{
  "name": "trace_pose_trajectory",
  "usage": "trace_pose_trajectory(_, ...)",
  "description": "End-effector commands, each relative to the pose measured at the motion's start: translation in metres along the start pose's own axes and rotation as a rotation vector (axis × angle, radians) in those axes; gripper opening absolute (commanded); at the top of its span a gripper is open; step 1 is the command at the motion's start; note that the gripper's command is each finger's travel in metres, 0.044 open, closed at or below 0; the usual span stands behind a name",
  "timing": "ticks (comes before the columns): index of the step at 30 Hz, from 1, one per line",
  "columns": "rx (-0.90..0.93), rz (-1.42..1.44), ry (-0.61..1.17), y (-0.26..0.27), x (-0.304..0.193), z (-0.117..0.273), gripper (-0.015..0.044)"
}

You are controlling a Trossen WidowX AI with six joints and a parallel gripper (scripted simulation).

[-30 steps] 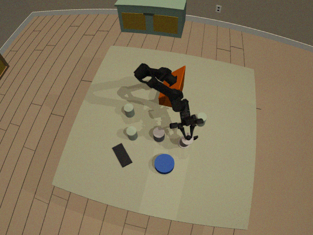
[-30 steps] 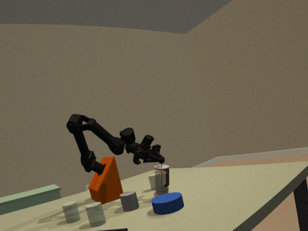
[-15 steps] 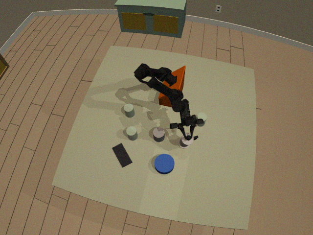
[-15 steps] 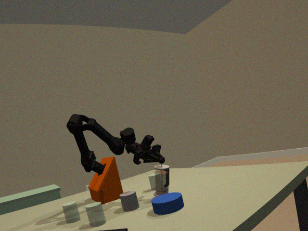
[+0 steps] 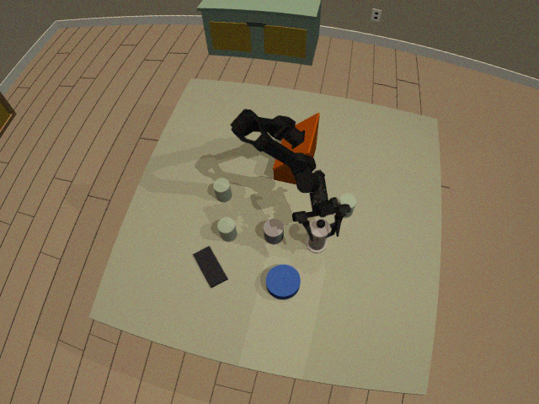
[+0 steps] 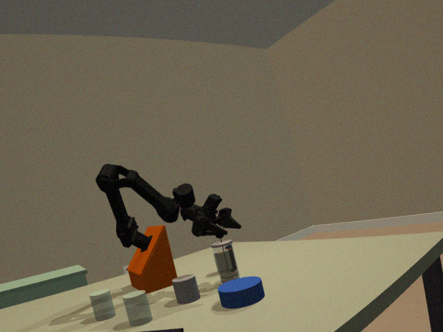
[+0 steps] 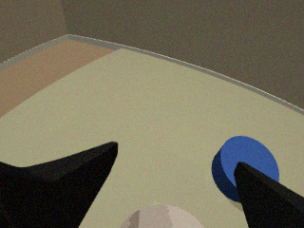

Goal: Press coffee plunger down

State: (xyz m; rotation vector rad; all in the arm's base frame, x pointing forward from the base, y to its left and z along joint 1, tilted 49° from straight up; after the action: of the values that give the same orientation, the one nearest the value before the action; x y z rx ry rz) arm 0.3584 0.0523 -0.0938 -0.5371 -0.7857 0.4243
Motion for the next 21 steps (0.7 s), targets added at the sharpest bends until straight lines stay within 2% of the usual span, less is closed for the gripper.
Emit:
trace_pose_trajectory(1,0.0,0.0,0.003,0.001,0.003,0.005,0.044)
trace_pose_trajectory(11,0.001,0.007,0.015,0.007,0.043,0.081,0.044)
trace_pose_trajectory(21,0.001,0.007,0.015,0.008,0.041,0.082,0.044)
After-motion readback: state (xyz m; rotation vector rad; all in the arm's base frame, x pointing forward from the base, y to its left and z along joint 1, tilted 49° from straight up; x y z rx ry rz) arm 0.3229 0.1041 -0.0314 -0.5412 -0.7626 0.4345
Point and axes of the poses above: the point midway between the two fingers, 35 mm back from their tips, its own z axis back along the fingers, its own y axis across the jaws, x = y × z, the point moved 2 cm from there along z, back along the fingers, and after that the axes turned 10 degrees about -z, right-handed, at the moved point
